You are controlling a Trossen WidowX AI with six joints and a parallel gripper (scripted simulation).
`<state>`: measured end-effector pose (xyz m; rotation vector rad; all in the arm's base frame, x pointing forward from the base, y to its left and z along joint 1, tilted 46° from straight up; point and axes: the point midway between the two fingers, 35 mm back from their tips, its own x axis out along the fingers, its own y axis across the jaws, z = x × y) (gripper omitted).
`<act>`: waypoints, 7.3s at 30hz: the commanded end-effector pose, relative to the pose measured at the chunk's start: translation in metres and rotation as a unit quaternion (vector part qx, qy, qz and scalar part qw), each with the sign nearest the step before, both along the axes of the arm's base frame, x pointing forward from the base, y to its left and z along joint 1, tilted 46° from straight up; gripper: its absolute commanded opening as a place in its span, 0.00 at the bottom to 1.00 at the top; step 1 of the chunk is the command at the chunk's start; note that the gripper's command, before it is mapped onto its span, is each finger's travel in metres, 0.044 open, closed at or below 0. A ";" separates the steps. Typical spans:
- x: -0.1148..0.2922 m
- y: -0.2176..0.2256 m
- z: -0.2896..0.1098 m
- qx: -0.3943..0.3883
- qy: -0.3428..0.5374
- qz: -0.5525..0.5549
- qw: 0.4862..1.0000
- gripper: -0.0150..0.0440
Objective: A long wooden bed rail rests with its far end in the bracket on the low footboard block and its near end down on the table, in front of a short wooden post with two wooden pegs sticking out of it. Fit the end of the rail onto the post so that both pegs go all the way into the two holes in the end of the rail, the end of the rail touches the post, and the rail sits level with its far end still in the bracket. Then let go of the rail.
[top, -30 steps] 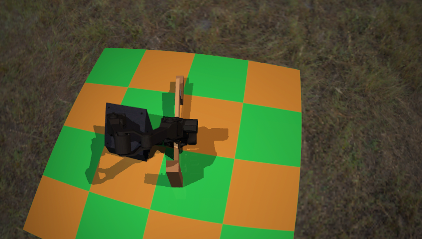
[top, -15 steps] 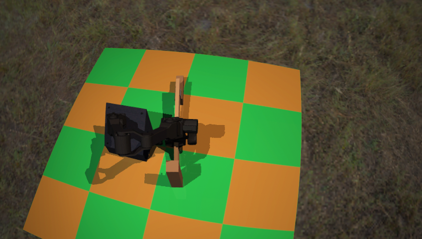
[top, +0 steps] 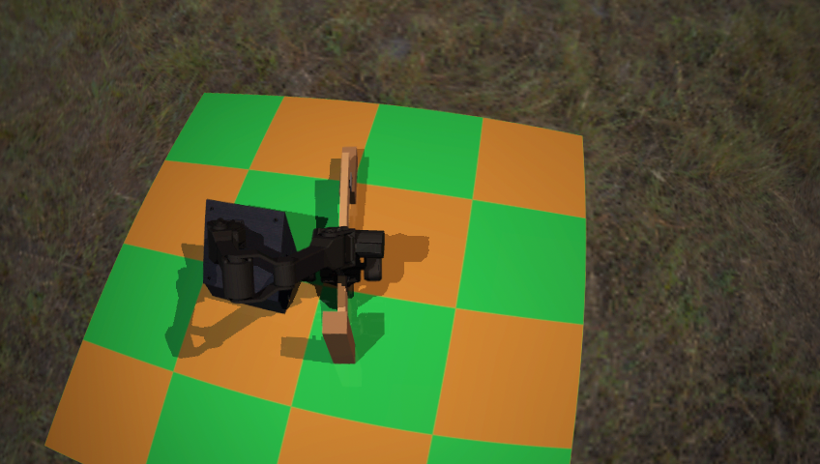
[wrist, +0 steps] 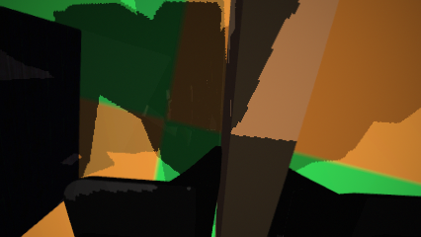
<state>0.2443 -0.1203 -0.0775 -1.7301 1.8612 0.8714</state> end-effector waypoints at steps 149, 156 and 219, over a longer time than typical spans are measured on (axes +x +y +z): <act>0.007 0.030 0.028 0.001 -0.002 0.002 1.000 0.25; 0.007 0.029 0.029 0.001 -0.002 0.002 1.000 0.25; 0.009 0.015 0.042 0.001 -0.001 0.002 1.000 0.25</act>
